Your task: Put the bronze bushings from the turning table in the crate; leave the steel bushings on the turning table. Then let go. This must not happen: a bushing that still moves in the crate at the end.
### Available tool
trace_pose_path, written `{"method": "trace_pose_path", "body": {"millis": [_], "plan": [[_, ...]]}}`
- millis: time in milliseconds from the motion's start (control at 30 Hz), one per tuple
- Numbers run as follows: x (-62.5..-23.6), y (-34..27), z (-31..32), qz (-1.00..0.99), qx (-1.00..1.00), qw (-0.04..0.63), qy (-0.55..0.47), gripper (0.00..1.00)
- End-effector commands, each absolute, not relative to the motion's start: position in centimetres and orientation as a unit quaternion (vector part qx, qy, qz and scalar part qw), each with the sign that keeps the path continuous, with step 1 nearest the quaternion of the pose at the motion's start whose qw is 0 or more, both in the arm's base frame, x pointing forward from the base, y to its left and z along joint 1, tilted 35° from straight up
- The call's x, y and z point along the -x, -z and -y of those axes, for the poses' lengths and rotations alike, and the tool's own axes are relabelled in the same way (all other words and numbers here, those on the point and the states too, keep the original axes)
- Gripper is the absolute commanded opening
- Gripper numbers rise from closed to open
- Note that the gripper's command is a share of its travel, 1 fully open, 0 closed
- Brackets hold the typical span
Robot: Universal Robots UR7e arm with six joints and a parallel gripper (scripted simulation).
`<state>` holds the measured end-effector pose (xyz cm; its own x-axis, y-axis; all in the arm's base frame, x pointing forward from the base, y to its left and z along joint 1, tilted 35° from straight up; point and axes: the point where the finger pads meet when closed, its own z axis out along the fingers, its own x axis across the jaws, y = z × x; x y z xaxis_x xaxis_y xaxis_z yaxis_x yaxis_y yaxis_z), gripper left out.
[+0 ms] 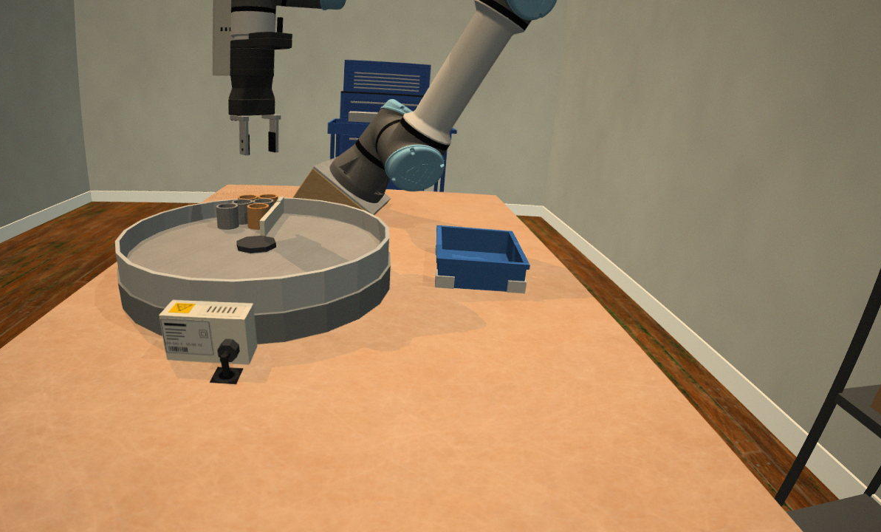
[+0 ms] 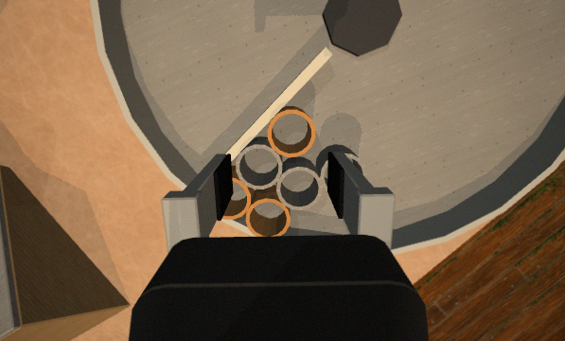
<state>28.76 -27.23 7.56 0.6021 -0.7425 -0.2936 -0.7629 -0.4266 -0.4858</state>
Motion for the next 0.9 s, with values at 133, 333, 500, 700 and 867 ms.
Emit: {"method": "trace_pose_path", "body": {"millis": [133, 333, 500, 700, 867], "plan": [[-28.8, -7.6, 27.3, -0.446, 0.844, 0.296, -0.017, 1.0], [-28.8, -7.6, 27.3, -0.446, 0.844, 0.296, -0.017, 1.0], [-29.3, -6.8, 27.1, -0.446, 0.844, 0.296, -0.017, 0.34], [-31.5, -3.8, 26.4, -0.446, 0.844, 0.296, -0.017, 0.34], [-31.5, -3.8, 26.4, -0.446, 0.844, 0.296, -0.017, 0.34]]}}
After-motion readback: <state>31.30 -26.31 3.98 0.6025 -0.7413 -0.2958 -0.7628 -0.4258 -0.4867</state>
